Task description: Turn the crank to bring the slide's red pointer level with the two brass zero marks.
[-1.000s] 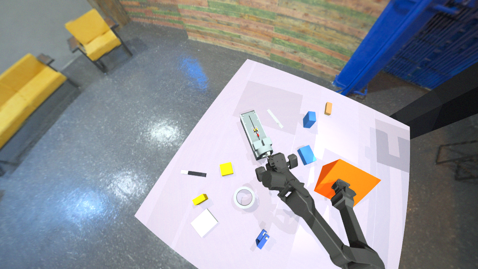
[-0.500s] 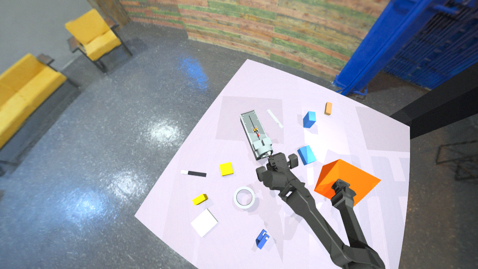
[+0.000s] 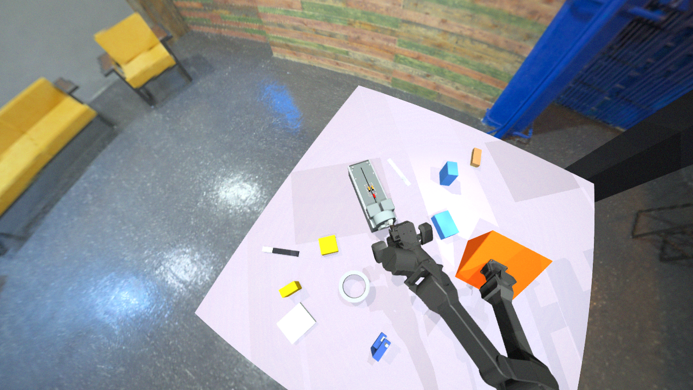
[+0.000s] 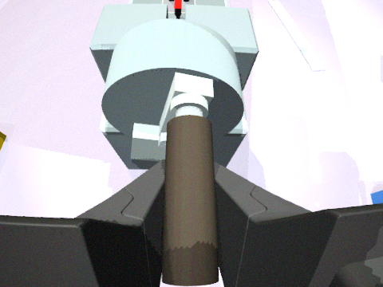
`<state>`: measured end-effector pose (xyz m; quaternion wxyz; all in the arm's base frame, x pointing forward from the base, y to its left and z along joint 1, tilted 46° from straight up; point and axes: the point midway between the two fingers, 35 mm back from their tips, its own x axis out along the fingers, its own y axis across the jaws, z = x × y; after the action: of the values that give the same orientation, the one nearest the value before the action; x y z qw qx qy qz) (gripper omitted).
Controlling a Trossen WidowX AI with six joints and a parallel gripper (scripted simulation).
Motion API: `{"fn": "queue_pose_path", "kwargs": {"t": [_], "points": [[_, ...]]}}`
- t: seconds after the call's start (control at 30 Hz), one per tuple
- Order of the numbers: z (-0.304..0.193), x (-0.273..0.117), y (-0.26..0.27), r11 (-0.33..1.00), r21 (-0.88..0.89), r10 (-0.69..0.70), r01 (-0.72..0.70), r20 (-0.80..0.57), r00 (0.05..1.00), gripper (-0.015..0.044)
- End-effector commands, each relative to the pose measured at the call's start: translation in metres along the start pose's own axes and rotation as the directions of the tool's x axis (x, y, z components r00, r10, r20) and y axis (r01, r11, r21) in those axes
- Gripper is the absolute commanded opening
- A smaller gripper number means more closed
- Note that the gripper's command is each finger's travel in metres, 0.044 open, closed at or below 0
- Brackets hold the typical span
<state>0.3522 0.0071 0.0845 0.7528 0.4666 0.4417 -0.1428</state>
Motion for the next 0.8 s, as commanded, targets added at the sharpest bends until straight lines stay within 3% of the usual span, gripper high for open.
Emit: {"fn": "queue_pose_path", "kwargs": {"t": [0.0,0.77], "points": [[-0.0016,0.0015,-0.0091,1.0,0.008,-0.022,0.022,-0.004,1.0,0.0],[-0.003,0.0034,-0.0118,1.0,0.008,-0.022,0.022,-0.004,1.0,0.0]]}}
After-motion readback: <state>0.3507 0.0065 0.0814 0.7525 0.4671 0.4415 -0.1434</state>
